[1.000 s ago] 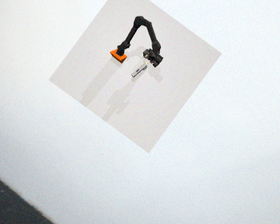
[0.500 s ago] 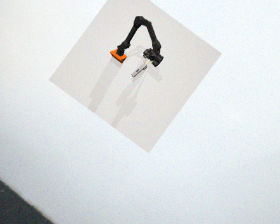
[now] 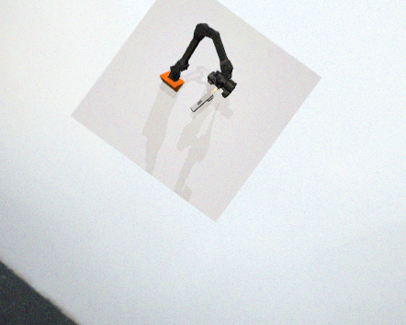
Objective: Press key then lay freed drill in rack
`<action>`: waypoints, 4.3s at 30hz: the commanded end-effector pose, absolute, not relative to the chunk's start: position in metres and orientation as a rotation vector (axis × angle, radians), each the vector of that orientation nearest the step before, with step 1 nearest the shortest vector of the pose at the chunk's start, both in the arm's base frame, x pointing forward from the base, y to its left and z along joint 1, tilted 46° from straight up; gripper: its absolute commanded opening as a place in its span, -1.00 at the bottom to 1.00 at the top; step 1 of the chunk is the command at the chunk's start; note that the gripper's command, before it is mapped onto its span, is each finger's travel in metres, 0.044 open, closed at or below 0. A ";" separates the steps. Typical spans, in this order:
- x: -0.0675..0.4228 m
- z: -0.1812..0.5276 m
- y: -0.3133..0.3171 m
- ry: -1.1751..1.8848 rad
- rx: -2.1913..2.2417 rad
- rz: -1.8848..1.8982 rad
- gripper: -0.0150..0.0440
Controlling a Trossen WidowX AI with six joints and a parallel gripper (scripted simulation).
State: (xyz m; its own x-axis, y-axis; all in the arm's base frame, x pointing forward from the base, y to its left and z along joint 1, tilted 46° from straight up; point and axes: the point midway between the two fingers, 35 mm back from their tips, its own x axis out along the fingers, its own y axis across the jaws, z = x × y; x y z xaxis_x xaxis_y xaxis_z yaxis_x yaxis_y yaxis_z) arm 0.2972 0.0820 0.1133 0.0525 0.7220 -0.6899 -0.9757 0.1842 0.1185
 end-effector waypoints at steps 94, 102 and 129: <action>0.292 0.106 0.075 0.721 -0.439 1.357 -0.49; 0.292 0.106 0.075 0.721 -0.439 1.357 -0.49; 0.299 0.125 0.092 0.719 -0.439 1.357 -0.49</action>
State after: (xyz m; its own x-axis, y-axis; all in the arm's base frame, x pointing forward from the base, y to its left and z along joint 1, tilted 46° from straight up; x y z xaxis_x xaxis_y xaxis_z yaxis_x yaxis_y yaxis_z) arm 0.2950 0.0893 0.1177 0.0432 0.7212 -0.6914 -0.9761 0.1780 0.1247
